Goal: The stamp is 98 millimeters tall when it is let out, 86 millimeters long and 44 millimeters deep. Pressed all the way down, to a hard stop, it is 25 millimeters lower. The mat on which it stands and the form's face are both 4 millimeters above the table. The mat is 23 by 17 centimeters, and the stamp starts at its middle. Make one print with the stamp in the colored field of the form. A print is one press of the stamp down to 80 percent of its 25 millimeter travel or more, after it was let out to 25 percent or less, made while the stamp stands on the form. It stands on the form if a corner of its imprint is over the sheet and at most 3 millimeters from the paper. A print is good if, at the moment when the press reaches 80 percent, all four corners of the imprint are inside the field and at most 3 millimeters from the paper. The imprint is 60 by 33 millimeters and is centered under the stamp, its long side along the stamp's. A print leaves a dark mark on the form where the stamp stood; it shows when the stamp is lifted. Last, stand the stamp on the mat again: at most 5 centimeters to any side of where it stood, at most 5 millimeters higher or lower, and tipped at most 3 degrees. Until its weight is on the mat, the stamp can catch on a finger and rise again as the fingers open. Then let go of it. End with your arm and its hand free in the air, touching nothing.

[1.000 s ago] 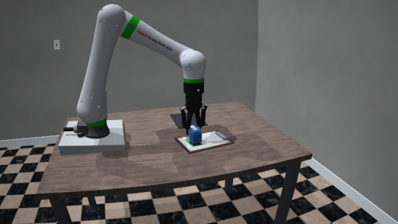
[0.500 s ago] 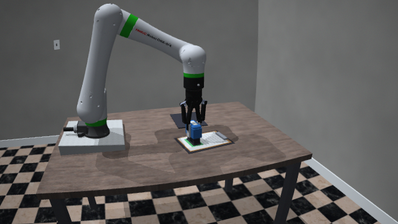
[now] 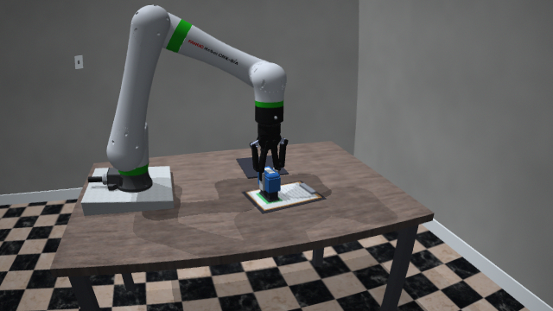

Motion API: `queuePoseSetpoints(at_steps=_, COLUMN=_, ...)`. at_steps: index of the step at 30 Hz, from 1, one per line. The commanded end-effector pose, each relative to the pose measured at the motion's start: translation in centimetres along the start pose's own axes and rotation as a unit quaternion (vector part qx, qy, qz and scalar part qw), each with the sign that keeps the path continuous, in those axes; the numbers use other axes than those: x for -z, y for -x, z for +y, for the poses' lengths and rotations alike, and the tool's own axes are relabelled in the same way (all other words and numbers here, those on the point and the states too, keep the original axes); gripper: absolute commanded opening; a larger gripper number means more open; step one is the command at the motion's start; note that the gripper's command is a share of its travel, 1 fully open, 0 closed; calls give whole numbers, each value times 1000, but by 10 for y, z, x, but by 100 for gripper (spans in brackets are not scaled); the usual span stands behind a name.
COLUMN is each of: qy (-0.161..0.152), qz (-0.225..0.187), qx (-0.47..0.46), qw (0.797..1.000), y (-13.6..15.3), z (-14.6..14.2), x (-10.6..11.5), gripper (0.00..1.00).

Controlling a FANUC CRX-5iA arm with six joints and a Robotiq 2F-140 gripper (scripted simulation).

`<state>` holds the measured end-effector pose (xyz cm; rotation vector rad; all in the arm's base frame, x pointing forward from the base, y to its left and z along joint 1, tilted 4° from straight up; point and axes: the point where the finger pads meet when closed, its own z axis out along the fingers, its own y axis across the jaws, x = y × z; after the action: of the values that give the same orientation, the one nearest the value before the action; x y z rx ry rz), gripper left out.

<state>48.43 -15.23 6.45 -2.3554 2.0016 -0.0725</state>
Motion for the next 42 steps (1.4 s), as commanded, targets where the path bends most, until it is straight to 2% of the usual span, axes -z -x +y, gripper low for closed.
queuePoseSetpoints(at_steps=1, qy=0, qz=0, qx=0, qw=1000, y=0, z=0, x=1, gripper=16)
queuePoseSetpoints(at_steps=8, qy=0, qz=0, qx=0, qw=1000, y=0, z=0, x=36, gripper=16)
queuePoseSetpoints(at_steps=20, qy=0, qz=0, qx=-2, qw=1000, y=4, z=-3, x=38, gripper=16)
queuePoseSetpoints(at_steps=22, qy=0, qz=0, qx=-10, qw=1000, y=25, z=-18, x=38, gripper=16)
queuePoseSetpoints(at_steps=24, qy=1, qz=0, qx=-27, qw=1000, y=71, z=-45, x=37, gripper=16)
queuePoseSetpoints(at_steps=31, qy=0, qz=0, qx=-94, qw=996, y=163, z=-69, x=38, gripper=16)
queuePoseSetpoints(at_steps=33, qy=0, qz=0, qx=-94, qw=996, y=163, z=-69, x=38, gripper=16)
queuePoseSetpoints(at_steps=34, qy=0, qz=0, qx=-97, qw=995, y=202, z=-79, x=38, gripper=16)
queuePoseSetpoints(at_steps=42, qy=0, qz=0, qx=-98, qw=995, y=294, z=-105, x=37, gripper=16)
